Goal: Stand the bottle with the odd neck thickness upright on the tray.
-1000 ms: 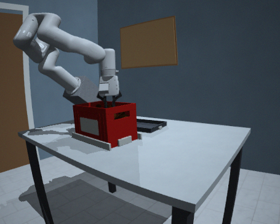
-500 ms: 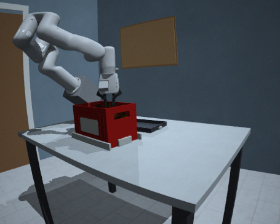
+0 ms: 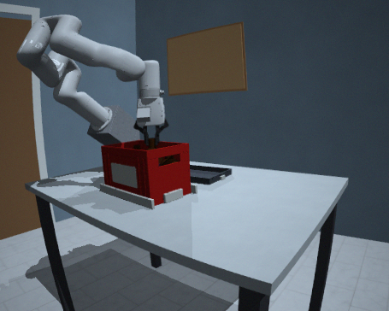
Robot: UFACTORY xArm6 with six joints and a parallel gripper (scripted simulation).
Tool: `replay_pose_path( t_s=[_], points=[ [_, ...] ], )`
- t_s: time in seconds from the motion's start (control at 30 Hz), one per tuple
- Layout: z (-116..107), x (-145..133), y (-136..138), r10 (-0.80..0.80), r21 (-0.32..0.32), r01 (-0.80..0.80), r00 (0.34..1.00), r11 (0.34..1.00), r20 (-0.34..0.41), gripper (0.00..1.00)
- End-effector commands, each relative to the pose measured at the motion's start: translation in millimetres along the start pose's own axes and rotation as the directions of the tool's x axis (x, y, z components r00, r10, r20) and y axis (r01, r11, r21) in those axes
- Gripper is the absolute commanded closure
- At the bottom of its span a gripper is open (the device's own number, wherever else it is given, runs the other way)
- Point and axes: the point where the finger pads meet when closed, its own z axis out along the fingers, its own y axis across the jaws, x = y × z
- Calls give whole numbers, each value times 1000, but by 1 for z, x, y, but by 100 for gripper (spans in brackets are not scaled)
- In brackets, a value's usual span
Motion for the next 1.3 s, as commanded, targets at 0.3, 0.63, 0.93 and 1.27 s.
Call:
replay_pose_path(
  t_s=[0.3, 0.63, 0.93, 1.27],
  points=[
    [-11, 1, -1, 1, 3, -1, 1000, 1000, -1, 100],
    [-12, 1, 0, 1, 3, -1, 1000, 1000, -1, 100],
    [-12, 1, 0, 1, 3, -1, 1000, 1000, -1, 100],
    [-12, 1, 0, 1, 3, -1, 1000, 1000, -1, 100]
  ],
)
